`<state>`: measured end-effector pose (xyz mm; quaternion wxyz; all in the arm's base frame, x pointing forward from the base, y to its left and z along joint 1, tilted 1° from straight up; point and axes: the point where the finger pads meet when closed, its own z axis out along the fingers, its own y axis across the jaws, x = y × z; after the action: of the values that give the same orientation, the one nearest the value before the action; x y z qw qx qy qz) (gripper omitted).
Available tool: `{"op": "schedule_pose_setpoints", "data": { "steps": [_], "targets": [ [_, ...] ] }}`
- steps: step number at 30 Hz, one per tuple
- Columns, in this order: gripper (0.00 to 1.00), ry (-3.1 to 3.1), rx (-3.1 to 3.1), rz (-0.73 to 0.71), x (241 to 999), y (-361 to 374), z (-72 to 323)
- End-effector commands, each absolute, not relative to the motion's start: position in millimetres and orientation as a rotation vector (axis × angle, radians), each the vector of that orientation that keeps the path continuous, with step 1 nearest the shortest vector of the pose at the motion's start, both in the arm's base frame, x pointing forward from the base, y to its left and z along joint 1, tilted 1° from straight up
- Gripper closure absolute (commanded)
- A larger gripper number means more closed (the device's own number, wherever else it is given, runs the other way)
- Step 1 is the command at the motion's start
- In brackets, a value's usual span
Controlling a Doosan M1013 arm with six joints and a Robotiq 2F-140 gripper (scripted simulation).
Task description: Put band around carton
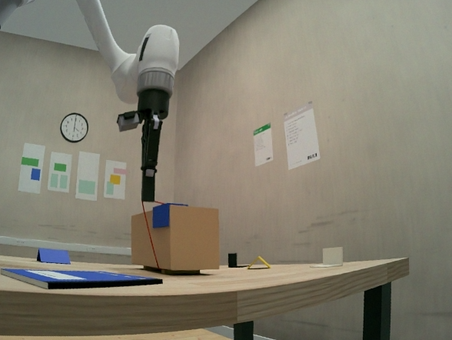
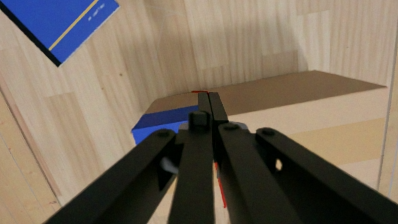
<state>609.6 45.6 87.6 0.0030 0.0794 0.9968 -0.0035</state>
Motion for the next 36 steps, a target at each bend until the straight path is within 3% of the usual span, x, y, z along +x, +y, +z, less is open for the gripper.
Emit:
{"op": "schedule_pose_setpoints", "data": {
  "steps": [1, 36],
  "targets": [
    [0.90, 3.124, 0.242, -0.011, 607.5, 32.9, 88.5],
    [0.90, 3.124, 0.242, -0.011, 608.4, 8.4, 88.7]
  ]
}}
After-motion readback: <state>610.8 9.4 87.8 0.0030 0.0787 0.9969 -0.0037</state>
